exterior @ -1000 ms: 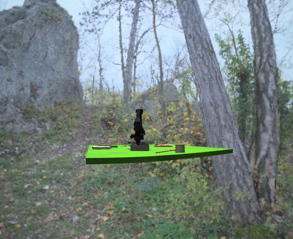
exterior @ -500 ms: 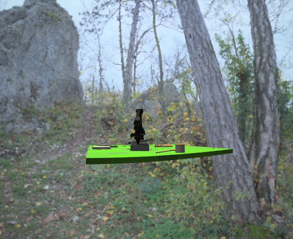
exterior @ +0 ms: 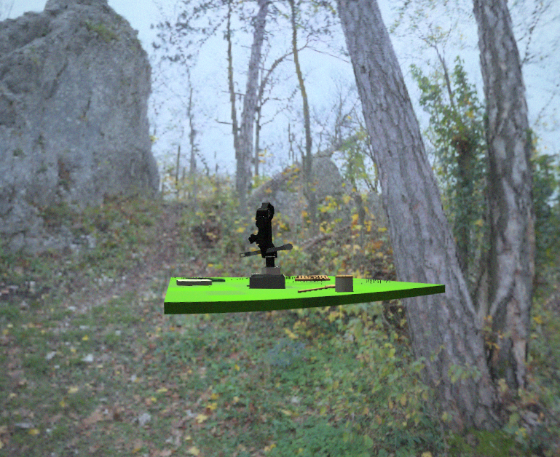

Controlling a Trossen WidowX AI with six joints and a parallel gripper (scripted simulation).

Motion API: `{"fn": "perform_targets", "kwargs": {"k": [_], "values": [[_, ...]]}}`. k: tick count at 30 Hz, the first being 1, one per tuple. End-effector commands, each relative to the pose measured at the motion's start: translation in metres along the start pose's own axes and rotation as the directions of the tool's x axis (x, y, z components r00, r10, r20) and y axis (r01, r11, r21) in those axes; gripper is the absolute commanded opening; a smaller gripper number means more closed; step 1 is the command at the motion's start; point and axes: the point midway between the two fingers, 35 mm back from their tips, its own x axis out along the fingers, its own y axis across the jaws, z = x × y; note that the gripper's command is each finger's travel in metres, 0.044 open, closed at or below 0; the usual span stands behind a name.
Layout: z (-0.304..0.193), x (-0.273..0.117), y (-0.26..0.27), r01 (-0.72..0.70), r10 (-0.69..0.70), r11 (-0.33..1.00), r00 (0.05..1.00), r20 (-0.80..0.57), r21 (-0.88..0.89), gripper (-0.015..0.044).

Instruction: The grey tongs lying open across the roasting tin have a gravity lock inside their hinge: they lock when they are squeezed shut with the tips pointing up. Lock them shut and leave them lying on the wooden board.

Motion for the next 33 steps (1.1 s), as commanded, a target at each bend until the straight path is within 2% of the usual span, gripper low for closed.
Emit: {"fn": "perform_targets", "kwargs": {"k": [1, 11, 33], "values": [[-0.001, -0.005, 0.0, -0.007, 0.007, 1.0, 1.0, -0.003, 0.005, -0.015], [-0.027, -0.001, 0.001, 0.002, -0.002, 0.997, 1.0, 0.0, -0.077, -0.015], [-0.143, -0.004, -0.016, -0.012, 0.005, 0.918, 1.0, -0.017, -0.397, -0.015]]}}
